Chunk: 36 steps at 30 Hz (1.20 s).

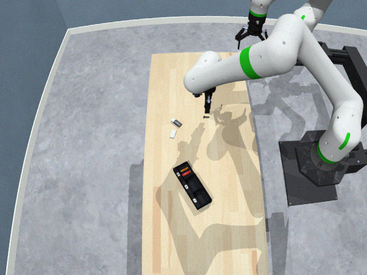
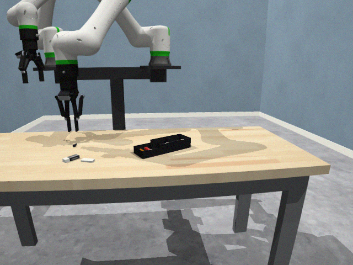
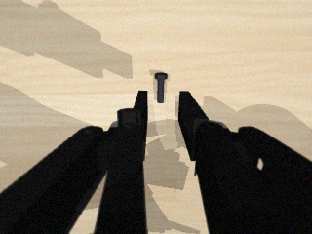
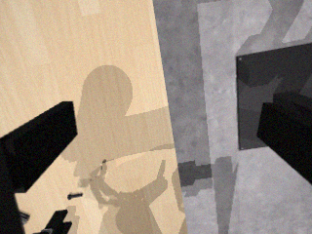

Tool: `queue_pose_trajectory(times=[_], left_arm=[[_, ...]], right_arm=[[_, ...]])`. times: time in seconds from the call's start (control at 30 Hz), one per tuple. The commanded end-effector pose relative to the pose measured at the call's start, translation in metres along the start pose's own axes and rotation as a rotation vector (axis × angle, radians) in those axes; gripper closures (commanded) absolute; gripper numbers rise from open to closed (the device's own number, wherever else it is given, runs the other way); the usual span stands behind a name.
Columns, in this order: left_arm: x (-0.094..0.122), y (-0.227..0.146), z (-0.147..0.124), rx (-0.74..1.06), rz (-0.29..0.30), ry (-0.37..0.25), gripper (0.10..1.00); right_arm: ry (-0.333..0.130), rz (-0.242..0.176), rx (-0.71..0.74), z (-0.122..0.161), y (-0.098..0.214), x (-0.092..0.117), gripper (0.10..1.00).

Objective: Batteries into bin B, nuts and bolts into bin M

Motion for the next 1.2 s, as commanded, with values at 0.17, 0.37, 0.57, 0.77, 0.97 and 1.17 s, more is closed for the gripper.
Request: queue_pose_trajectory(times=[0.17, 0.37, 0.57, 0.77, 0.97, 1.17], left_arm=[[0.001, 0.0, 0.001, 0.0, -0.001, 0.002, 0.837], [-0.019, 0.0, 0.001, 0.0, -0.001, 0.002, 0.837], [-0.043, 0.0, 0.001, 0.0, -0.001, 0.002, 0.837], [-0.059, 0.0, 0.001, 0.0, -0.001, 0.002, 0.837], [-0.064, 0.0, 0.001, 0.0, -0.001, 0.002, 0.837], [-0.072, 0.0, 0.001, 0.0, -0.001, 0.002, 0.837]], right_arm=[[0.0, 0.001, 0.0, 0.0, 0.0, 0.0, 0.098], [0.0, 0.001, 0.0, 0.0, 0.0, 0.0, 0.098], [0.0, 0.001, 0.0, 0.0, 0.0, 0.0, 0.098], [0.0, 0.001, 0.0, 0.0, 0.0, 0.0, 0.098], [0.0, 0.001, 0.0, 0.0, 0.0, 0.0, 0.098], [0.0, 0.001, 0.0, 0.0, 0.0, 0.0, 0.098]])
Point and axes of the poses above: on each arm, the point where the finger pads meet when closed, its own x axis back along the fingers, its own y axis across the jaws, z = x × y, the point moved 3 cm from there along x, back along the fingers, and after that the axes turned 11 degrees about -x, right-handed, at the moved point
